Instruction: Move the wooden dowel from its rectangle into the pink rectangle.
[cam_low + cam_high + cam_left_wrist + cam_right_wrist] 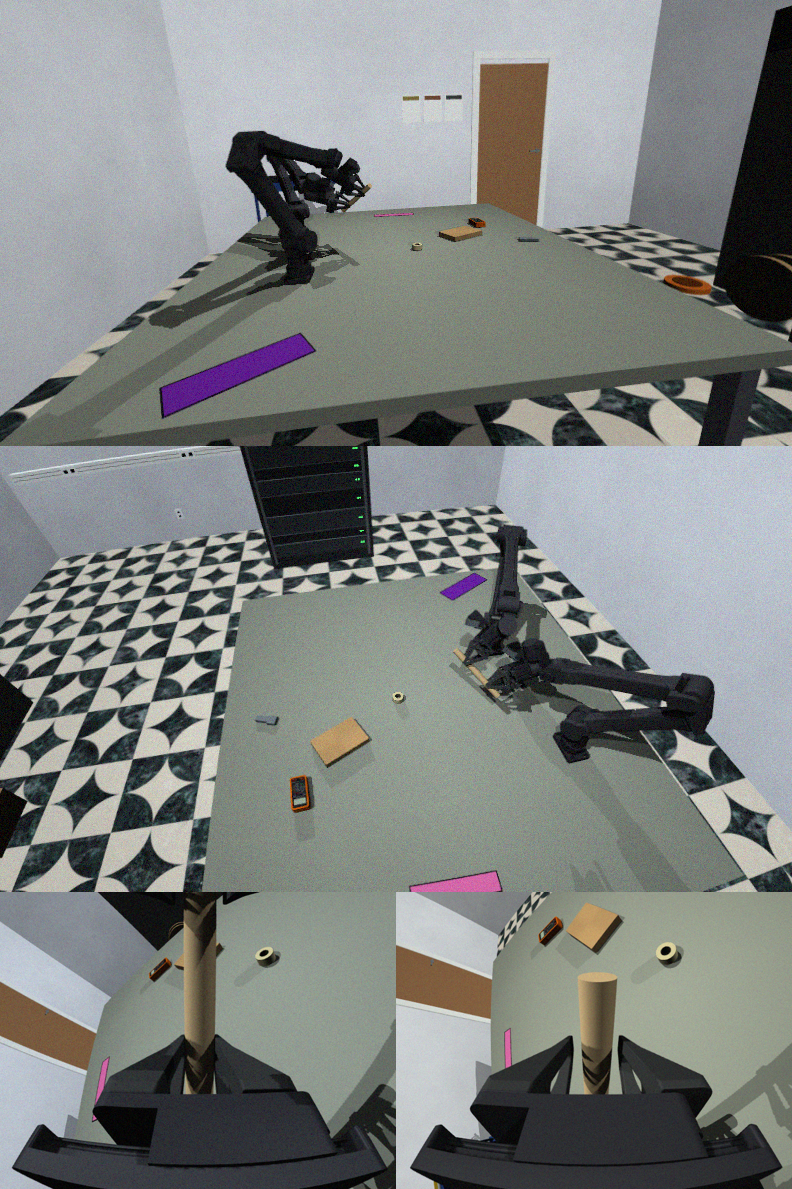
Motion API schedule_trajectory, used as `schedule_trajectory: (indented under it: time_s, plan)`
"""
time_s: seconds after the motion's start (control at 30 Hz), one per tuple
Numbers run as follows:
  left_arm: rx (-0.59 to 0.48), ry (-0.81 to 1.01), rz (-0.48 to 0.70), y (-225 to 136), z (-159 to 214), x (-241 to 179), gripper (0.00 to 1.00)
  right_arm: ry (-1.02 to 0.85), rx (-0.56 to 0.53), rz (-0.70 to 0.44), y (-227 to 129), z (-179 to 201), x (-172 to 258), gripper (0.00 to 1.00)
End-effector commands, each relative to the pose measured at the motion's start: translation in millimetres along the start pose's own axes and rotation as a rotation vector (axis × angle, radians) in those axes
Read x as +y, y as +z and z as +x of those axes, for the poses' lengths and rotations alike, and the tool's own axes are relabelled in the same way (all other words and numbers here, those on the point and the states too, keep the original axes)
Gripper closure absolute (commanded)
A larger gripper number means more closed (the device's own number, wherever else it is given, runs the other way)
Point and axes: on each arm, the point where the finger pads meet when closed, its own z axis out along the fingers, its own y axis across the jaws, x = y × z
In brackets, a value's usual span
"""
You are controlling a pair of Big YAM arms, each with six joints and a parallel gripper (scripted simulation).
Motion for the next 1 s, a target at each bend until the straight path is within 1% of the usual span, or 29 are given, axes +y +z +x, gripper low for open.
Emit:
schedule_trajectory:
  time_s: [0.0,0.37,0.43,0.47,0.53,0.57,0.63,0.9,0.93,0.97]
  plan:
    - [-0.030,-0.044,-0.009,-1.6,-22.9,6.7,1.00,0.024,-0.008,-0.030,-6.5,-9.2,17.3,0.62]
    - [-0.031,-0.049,-0.010,-1.7,-24.3,7.4,1.00,0.025,-0.008,-0.030,-6.6,-9.1,17.2,0.62]
    - [-0.031,-0.049,-0.010,-1.7,-24.3,7.4,1.00,0.025,-0.008,-0.030,-10.0,-9.1,17.1,0.62]
    - [-0.045,-0.069,-0.008,-5.3,-31.7,8.9,1.00,0.036,-0.009,-0.042,-18.2,-11.4,21.6,0.62]
    - [-0.045,-0.069,-0.008,-5.3,-31.7,8.9,1.00,0.036,-0.009,-0.042,-18.2,-11.4,21.6,0.62]
    - [-0.045,-0.075,-0.011,-4.9,-31.5,9.9,1.00,0.043,-0.007,-0.050,-25.1,-13.7,24.2,0.62]
    - [-0.059,-0.086,-0.006,-7.1,-42.3,10.6,1.00,0.056,-0.010,-0.066,-32.8,-18.8,32.8,0.62]
    - [-0.060,-0.087,-0.006,-7.2,-42.9,10.8,1.00,0.060,-0.009,-0.069,-46.2,-19.4,33.8,0.62]
    - [-0.039,-0.055,-0.003,-3.3,-33.3,7.7,1.00,0.059,-0.011,-0.067,-46.9,-20.3,33.2,0.62]
    - [-0.002,-0.007,-0.005,2.8,-14.4,4.5,1.00,0.052,-0.011,-0.060,-44.2,-18.0,33.0,0.62]
